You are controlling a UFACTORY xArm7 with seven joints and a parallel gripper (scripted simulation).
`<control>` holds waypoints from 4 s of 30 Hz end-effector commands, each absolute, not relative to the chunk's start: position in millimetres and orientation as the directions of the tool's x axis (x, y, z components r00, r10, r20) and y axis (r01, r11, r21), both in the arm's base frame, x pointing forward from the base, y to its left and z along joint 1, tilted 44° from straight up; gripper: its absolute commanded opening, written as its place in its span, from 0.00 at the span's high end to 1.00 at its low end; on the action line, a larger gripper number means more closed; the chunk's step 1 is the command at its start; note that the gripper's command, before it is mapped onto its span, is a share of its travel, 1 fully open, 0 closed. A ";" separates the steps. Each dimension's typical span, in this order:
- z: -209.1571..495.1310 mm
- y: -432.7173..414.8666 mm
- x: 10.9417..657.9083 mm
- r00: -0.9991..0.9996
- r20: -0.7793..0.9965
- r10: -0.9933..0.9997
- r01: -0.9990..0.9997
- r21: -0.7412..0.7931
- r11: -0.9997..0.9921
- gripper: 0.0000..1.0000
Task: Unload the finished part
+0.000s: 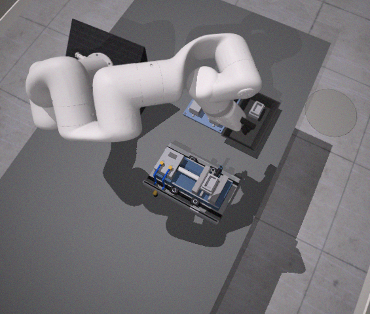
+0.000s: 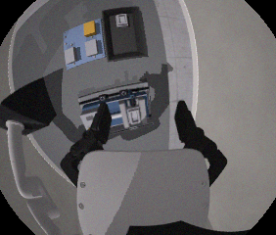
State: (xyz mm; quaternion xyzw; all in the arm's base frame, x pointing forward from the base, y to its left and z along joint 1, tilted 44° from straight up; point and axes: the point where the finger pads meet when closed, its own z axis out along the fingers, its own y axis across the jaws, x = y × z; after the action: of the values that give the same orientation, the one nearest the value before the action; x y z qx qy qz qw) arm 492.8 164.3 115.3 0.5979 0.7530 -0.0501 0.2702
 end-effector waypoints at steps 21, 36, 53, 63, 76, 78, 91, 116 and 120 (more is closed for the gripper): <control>116.5 100.2 516.3 -0.121 -0.571 0.812 0.949 0.173 0.263 0.00; 116.7 86.2 519.7 -0.118 -0.591 0.798 0.954 0.156 0.256 0.00; 117.1 61.4 524.7 -0.114 -0.624 0.773 0.962 0.124 0.242 0.00; 117.6 40.8 527.7 -0.111 -0.651 0.751 0.969 0.097 0.228 0.00; 118.0 24.5 529.4 -0.111 -0.671 0.733 0.974 0.075 0.215 0.00; 118.0 24.5 529.4 -0.111 -0.671 0.733 0.974 0.075 0.215 0.00; 118.6 7.4 530.6 -0.111 -0.691 0.715 0.978 0.051 0.200 0.00; 119.0 -6.4 531.1 -0.111 -0.706 0.699 0.982 0.031 0.188 1.00; 119.0 -6.4 531.1 -0.111 -0.706 0.699 0.982 0.031 0.188 1.00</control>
State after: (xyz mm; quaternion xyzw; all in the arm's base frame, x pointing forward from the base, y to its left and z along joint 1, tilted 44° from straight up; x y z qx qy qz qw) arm 530.5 -8.1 118.0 0.5937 0.7077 -0.2343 0.3030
